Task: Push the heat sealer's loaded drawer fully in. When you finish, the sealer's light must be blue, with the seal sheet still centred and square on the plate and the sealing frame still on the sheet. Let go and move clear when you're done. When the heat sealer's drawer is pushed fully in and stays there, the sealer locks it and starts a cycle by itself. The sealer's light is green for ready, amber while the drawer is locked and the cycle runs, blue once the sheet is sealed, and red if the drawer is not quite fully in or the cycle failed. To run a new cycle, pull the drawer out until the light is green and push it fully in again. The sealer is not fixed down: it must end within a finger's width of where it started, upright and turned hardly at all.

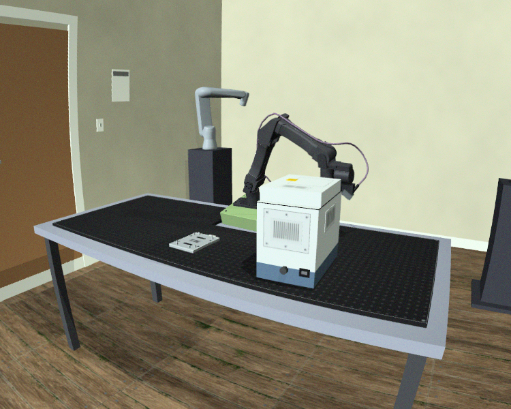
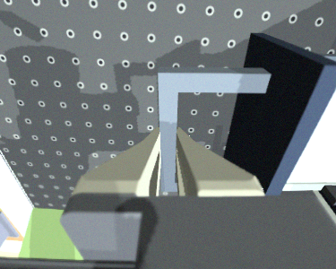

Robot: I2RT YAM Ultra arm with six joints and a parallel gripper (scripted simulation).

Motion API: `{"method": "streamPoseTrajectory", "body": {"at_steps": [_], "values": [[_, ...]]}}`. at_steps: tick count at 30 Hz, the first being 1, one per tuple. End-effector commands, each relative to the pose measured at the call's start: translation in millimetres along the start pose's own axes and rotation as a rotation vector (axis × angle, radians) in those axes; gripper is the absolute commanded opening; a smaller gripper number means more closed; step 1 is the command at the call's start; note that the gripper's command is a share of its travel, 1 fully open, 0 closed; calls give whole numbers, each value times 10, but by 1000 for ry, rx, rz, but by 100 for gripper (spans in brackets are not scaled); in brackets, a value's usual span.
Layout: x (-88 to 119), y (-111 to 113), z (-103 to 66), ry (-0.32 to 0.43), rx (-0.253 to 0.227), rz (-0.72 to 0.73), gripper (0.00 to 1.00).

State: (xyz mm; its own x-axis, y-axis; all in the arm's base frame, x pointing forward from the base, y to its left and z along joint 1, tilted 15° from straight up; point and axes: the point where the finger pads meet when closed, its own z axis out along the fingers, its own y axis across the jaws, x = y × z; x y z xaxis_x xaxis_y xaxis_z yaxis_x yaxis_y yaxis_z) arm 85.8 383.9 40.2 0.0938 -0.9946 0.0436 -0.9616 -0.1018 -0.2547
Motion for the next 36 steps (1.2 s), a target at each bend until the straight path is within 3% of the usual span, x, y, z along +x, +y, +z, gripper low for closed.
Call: {"method": "streamPoseTrajectory", "body": {"at_steps": [1, 28, 29, 36], "values": [[-75, -69, -21, -13, 15, 3, 0], [-75, -69, -21, -13, 15, 3, 0], [-75, -69, -21, -13, 15, 3, 45], [-94, -66, -96, -35, 13, 5, 45]]}}
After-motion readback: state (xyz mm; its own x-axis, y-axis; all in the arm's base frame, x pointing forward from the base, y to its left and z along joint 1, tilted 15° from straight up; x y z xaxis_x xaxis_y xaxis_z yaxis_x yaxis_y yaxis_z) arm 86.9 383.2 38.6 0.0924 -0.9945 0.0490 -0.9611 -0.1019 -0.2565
